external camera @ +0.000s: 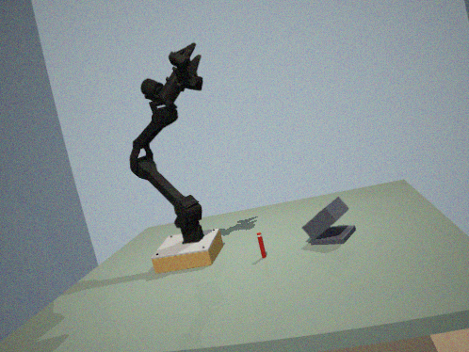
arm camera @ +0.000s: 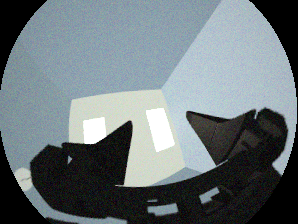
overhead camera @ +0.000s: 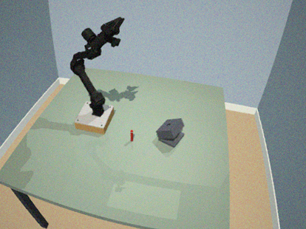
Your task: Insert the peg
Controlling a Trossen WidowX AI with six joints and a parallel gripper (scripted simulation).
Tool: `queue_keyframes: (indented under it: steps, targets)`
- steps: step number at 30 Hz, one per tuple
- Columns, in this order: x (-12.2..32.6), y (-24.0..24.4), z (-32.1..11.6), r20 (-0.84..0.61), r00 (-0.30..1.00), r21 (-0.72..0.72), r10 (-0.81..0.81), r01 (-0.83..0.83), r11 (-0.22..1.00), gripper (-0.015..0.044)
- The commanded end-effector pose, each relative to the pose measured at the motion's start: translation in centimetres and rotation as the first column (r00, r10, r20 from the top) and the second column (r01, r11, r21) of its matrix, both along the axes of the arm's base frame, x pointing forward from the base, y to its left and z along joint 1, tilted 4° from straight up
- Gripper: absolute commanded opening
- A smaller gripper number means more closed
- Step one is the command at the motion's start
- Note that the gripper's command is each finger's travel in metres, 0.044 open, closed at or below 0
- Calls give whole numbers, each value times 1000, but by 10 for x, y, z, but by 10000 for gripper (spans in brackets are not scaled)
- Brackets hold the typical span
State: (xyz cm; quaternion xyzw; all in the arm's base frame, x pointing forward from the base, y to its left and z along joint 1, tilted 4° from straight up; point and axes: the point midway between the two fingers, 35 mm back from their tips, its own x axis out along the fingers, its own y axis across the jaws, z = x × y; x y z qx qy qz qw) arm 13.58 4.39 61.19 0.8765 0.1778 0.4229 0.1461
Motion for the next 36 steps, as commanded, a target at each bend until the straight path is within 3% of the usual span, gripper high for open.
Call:
queue_keyframes:
  steps: [1, 17, 26, 36]
  targets:
    - [1, -1, 0, -5, 1000, 5, 2, -2, 1000, 426]
    - [80, -46, -37, -334, 900, 474, 281, -97, 875, 440]
    - [121, -65, -69, -402, 785, 719, 472, -48, 694, 440]
    - [162, -84, -113, -381, 661, 899, 646, 102, 426, 440]
